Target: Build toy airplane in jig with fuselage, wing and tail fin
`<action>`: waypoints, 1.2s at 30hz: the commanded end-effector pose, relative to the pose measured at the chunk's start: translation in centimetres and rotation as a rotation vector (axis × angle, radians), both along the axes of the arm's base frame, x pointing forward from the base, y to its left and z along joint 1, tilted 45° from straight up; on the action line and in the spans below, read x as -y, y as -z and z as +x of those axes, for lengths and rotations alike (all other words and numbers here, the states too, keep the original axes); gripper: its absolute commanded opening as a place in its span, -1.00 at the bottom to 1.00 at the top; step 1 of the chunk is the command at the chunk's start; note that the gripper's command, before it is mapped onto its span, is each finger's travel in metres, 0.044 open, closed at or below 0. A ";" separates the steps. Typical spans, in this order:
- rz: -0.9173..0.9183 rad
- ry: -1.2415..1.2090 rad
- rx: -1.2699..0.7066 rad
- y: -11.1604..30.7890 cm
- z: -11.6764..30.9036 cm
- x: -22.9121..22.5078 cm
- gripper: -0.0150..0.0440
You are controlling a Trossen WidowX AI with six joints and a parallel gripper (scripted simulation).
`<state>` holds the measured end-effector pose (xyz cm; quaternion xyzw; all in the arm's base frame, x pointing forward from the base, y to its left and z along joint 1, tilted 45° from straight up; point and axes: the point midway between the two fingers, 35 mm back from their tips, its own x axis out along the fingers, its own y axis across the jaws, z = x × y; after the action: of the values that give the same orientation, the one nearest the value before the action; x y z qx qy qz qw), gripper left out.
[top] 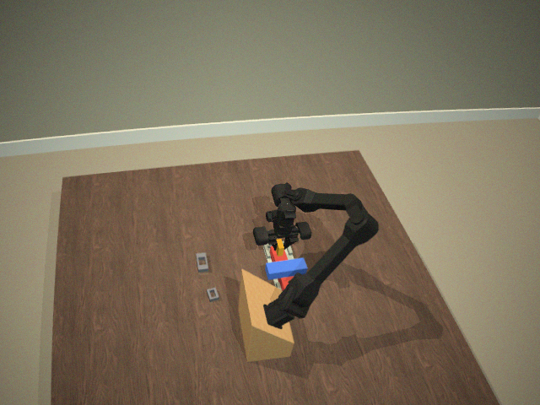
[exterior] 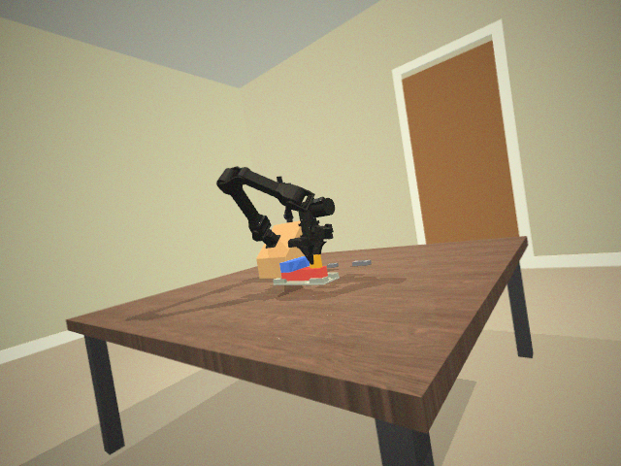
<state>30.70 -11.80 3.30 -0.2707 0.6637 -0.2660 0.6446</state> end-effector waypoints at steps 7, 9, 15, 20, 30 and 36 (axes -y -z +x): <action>-0.001 0.001 0.000 0.0 0.0 0.0 0.39; 0.000 0.001 0.000 -0.2 0.1 -0.2 0.39; 0.000 -0.004 -0.003 -6.2 0.3 -6.3 0.39; 0.000 -0.004 -0.003 -6.3 0.6 -6.6 0.39; 0.000 -0.004 -0.003 -6.3 0.6 -6.6 0.39; 0.000 -0.004 -0.003 -6.3 0.6 -6.6 0.39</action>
<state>31.31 -5.26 9.59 -0.2748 0.6640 -0.2638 0.6435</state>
